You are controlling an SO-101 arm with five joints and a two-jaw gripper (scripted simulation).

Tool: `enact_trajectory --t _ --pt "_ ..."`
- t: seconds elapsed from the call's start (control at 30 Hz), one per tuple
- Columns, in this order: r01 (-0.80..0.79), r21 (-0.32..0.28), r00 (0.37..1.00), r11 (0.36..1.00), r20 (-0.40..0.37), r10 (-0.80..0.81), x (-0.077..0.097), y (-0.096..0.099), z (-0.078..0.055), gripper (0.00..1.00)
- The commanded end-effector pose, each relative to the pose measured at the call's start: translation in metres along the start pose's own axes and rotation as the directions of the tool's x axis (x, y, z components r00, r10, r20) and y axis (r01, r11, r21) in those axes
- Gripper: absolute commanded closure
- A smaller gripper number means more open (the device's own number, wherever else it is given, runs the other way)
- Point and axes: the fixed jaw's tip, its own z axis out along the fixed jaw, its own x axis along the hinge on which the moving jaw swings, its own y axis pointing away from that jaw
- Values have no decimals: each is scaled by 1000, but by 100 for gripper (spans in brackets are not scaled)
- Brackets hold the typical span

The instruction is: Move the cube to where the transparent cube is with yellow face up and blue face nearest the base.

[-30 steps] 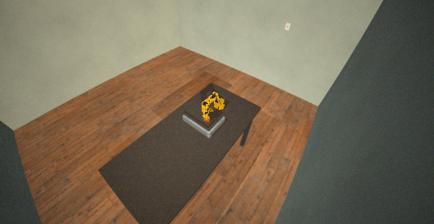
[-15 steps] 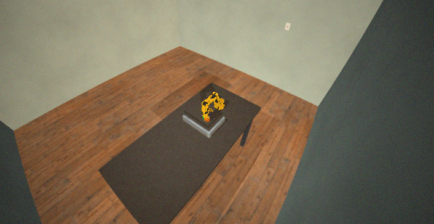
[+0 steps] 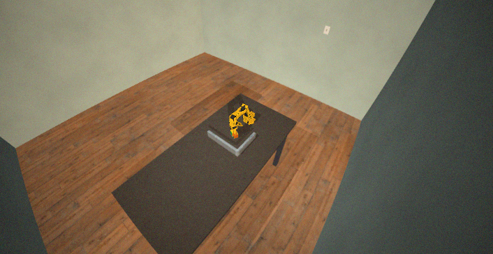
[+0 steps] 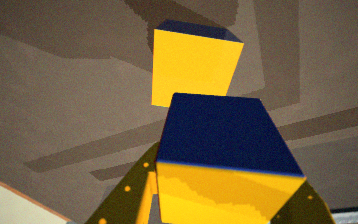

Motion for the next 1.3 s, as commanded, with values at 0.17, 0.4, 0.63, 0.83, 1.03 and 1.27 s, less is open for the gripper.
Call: enact_trajectory --t 0.17,0.4,0.63,0.83,1.03,1.27 --pt "-48 31 998 998 -49 50 -8 2 -9 78" --pt "-93 34 994 995 -48 94 -17 7 -6 78" --pt "-104 34 993 994 -48 106 -20 8 -5 78" --pt "-104 34 993 994 -48 106 -20 8 -5 78" --pt "-104 34 993 994 -48 106 -20 8 -5 78" --pt "-104 34 993 994 -48 106 -20 8 -5 78"
